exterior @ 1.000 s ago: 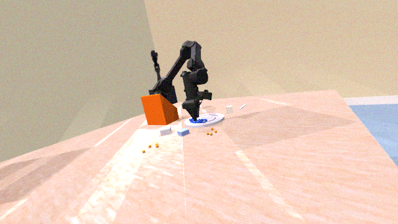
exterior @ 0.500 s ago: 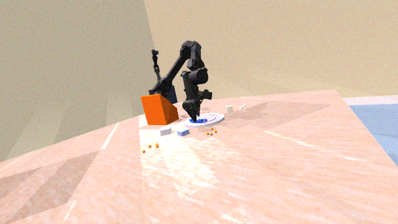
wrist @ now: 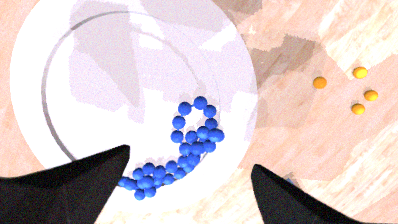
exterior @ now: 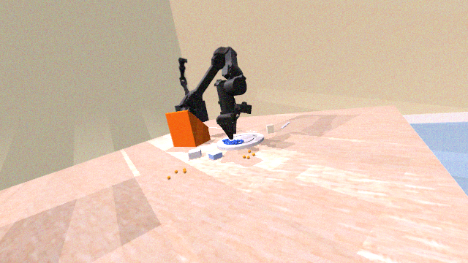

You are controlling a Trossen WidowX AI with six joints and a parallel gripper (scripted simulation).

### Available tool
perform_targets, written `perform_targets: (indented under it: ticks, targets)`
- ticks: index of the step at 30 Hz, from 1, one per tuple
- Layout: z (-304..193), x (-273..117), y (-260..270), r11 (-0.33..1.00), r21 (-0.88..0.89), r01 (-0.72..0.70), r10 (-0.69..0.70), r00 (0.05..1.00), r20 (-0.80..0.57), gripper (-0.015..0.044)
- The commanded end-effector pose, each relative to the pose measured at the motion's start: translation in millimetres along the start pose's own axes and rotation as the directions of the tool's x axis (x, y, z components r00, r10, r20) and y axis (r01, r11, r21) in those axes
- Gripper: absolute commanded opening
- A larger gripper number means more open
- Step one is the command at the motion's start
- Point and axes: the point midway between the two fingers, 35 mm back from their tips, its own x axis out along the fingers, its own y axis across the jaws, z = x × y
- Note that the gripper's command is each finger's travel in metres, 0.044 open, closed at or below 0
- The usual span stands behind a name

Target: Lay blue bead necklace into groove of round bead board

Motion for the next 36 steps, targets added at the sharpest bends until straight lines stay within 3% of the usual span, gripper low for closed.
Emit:
perform_targets:
  ticks: [1, 36]
  targets:
    - [11, -14, -5, 1.000, -0.024, 0.010, -0.010, 1.000, 0.006, 0.0380]
    - [12, 27, -5, 1.000, -0.024, 0.009, -0.009, 1.000, 0.007, 0.0380]
